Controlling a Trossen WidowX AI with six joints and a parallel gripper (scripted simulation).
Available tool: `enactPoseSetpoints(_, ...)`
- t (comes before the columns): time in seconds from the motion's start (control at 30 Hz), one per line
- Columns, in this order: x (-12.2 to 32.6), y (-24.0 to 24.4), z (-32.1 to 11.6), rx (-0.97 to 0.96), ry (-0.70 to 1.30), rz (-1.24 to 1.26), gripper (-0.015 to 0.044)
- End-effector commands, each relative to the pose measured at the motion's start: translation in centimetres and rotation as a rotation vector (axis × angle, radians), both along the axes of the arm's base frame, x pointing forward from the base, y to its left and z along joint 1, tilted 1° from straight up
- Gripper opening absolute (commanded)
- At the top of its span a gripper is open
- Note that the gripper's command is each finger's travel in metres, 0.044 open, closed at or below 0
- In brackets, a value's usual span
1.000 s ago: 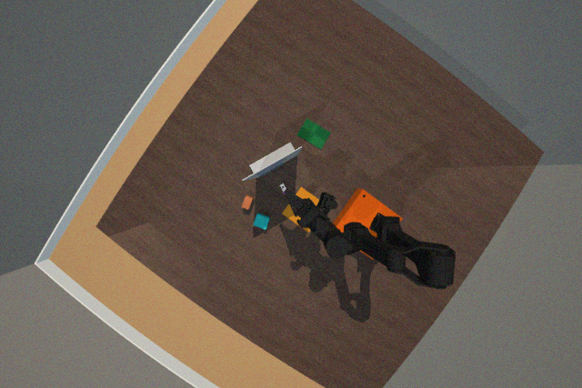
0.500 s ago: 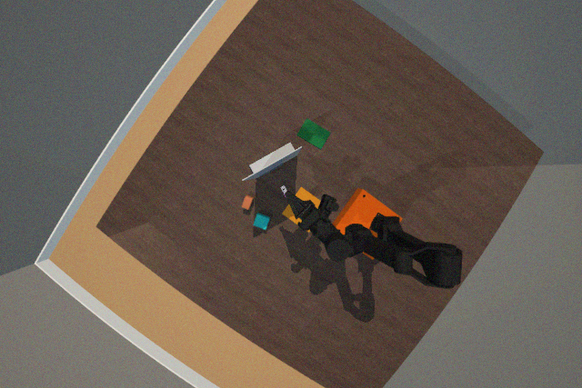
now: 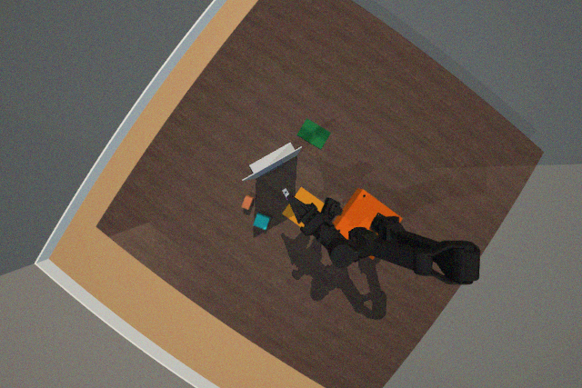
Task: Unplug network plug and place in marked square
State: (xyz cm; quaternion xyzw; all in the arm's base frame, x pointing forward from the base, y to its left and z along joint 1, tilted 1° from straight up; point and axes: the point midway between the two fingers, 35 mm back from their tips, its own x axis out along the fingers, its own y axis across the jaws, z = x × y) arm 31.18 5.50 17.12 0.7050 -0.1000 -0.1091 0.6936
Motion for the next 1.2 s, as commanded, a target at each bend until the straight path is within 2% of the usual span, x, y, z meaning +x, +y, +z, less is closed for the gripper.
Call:
enactPoseSetpoints(0.0,-0.2,0.1,0.9,0.007,-0.006,-0.003,0.0)
enactPoseSetpoints(0.57,-1.2,0.0,2.9,-0.013,0.013,0.005,0.0)
enactPoseSetpoints(1.17,1.7,0.1,-4.2,-0.45,0.476,0.303,0.0)
